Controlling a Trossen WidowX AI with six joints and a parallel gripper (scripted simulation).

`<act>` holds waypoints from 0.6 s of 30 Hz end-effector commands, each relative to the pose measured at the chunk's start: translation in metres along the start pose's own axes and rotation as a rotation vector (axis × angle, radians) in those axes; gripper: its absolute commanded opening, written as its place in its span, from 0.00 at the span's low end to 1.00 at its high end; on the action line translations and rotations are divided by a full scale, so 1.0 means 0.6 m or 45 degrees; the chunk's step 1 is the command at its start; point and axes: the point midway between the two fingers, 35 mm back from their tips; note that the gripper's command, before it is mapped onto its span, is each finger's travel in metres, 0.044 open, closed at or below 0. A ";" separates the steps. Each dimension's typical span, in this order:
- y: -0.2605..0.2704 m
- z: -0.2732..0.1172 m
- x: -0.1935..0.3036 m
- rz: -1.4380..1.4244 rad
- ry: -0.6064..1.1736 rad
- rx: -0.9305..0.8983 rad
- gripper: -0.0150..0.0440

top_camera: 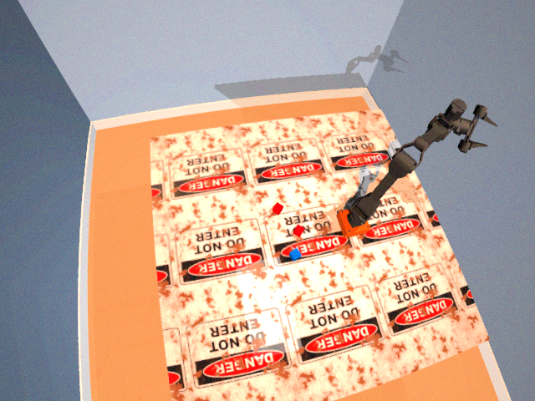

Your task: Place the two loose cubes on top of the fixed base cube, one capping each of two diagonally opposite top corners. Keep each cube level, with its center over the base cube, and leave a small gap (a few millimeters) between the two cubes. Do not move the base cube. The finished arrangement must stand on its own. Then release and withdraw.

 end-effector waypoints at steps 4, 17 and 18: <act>-0.018 -0.047 -0.023 0.009 -0.100 0.047 0.75; -0.068 -0.295 -0.146 0.027 -0.675 0.243 0.70; -0.069 -0.315 -0.153 0.026 -0.721 0.255 0.70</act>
Point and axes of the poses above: the point midway between the two fingers, 35 mm back from their tips, its own z axis out along the fingers, its own y axis across the jaws, x = y × z, and after that the axes turned 1 degree about z, right-handed
